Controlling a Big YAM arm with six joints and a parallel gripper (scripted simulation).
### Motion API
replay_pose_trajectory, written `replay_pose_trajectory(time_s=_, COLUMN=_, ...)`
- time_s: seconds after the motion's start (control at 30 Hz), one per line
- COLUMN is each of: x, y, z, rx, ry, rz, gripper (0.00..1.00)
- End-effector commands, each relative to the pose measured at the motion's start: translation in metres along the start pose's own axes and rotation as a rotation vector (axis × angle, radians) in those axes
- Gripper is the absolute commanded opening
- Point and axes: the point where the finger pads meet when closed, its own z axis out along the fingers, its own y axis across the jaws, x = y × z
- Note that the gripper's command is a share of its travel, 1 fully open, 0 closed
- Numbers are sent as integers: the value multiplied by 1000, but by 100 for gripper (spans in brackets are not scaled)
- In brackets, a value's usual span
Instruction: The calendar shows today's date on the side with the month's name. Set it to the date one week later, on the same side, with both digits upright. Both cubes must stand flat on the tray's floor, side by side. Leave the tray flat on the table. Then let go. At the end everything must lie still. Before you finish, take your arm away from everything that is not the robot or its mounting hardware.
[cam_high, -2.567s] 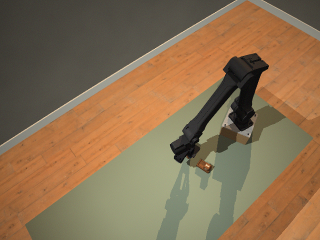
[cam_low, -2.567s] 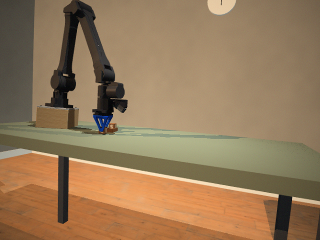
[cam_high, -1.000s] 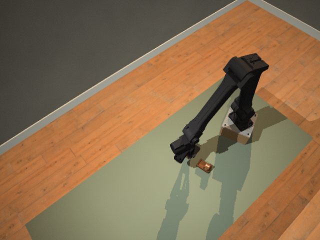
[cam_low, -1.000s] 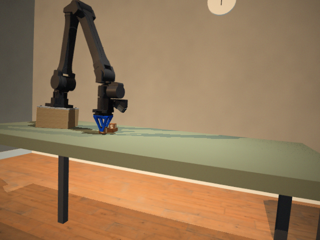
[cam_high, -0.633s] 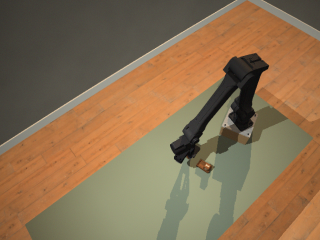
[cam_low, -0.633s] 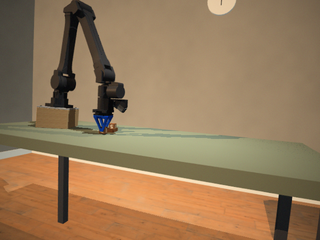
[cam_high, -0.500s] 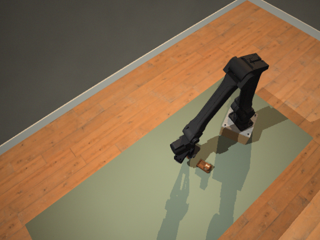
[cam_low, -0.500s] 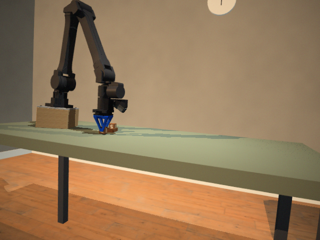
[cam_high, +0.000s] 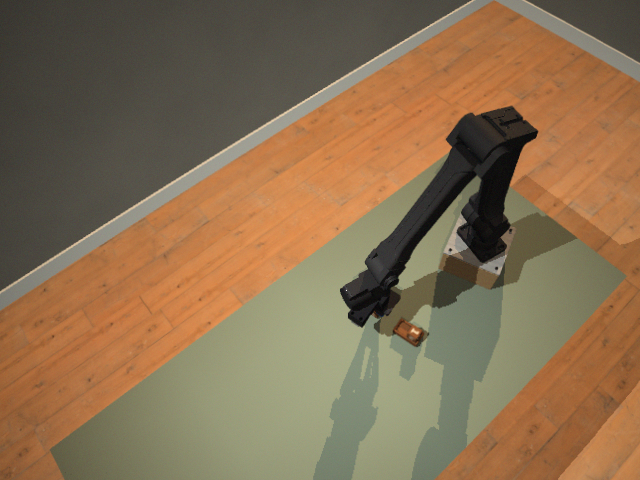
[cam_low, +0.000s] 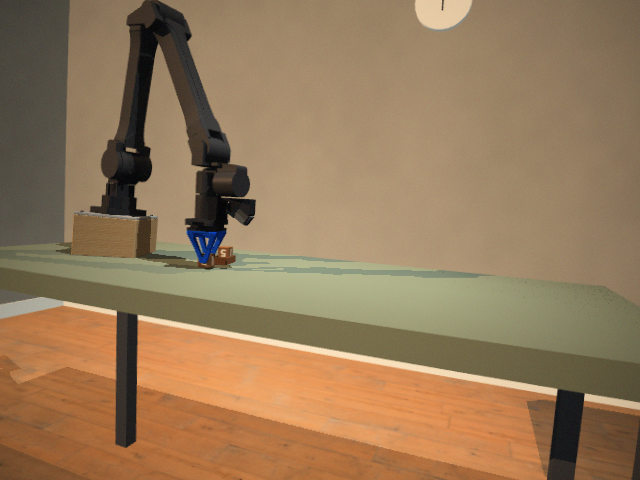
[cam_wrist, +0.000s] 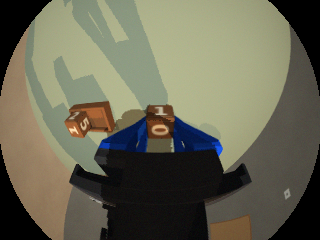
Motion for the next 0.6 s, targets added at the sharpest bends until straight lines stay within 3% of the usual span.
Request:
replay_pose_trajectory(time_s=0.0, x=-14, y=-2, z=-8, rx=18, ry=-35, rz=-5, gripper=27)
replay_pose_trajectory(time_s=0.57, x=-8, y=1, z=3, rx=9, ry=-15, rz=-5, gripper=27)
